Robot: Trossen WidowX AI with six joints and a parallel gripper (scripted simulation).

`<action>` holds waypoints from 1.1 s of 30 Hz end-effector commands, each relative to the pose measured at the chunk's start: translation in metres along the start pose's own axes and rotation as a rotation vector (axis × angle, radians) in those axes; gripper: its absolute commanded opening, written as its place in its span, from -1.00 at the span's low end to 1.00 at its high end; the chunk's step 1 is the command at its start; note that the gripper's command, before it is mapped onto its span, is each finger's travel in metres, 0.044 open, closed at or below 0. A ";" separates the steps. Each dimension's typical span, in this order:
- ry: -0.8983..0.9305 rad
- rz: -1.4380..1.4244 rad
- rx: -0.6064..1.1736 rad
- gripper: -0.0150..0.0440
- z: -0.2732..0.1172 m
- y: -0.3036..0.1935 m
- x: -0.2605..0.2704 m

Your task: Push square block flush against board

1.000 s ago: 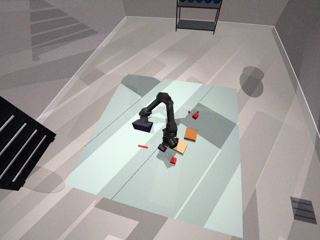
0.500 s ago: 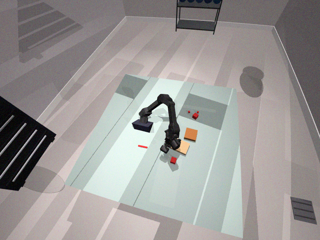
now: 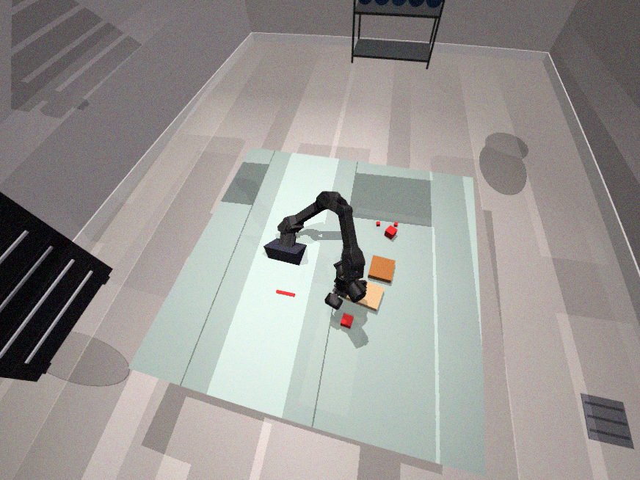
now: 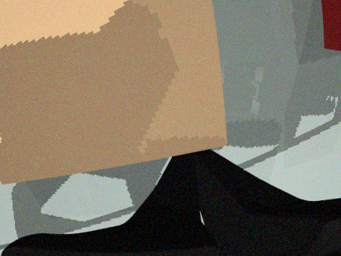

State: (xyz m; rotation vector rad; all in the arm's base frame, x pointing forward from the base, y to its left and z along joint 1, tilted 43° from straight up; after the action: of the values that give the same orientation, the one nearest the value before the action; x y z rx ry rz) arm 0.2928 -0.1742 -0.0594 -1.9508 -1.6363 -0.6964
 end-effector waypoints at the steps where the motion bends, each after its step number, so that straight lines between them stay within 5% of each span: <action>1: 0.003 -0.007 -0.001 -0.49 0.003 0.006 0.001; 33: 0.004 -0.005 0.001 -0.49 0.005 -0.042 0.007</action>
State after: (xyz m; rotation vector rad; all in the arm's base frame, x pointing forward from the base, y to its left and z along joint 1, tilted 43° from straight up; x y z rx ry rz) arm 0.2567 -0.1592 -0.0574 -1.9418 -1.6325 -0.7031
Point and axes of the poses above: the point midway between the two fingers, 35 mm back from their tips, its own z axis out along the fingers, its own x axis across the jaws, y = z × x, the point moved 5 cm from there along -z, back along the fingers, and after that the axes turned 11 degrees about -z, right-handed, at the moved point
